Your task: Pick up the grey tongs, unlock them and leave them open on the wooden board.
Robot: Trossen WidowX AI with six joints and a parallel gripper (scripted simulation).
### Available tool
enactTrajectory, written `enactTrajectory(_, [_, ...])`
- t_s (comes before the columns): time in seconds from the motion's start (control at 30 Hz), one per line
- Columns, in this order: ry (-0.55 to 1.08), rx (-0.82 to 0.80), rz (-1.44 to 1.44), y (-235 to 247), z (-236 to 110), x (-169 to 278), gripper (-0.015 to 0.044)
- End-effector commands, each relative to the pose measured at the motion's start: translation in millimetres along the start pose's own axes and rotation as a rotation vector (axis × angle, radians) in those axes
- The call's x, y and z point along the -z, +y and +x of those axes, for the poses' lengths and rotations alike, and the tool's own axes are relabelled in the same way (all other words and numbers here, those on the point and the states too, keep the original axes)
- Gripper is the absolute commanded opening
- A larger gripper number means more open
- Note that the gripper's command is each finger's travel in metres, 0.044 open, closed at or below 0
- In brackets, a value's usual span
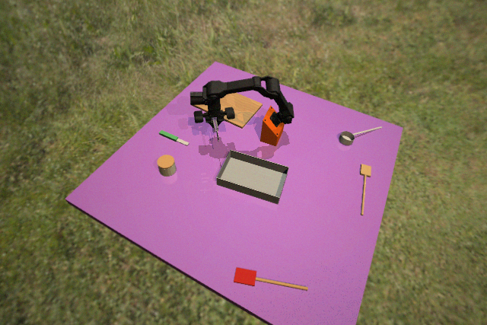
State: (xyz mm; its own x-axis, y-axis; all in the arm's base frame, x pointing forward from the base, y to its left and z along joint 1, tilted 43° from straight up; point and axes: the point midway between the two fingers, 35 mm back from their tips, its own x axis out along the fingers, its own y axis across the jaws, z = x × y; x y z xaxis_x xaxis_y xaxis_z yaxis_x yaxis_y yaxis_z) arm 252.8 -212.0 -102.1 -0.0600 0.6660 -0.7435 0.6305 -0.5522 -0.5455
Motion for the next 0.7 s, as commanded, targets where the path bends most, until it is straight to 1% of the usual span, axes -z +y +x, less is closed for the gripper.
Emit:
enactTrajectory(0.0, [0.000, -0.010, -0.076, 7.1, -0.9, -28.5, -0.0150])
enactTrajectory(0.4, [-0.001, -0.010, -0.103, 7.3, -1.3, -39.3, -0.0150])
enactTrajectory(0.67, [-0.017, -0.025, -0.217, 2.0, -11.1, -88.8, -0.0150])
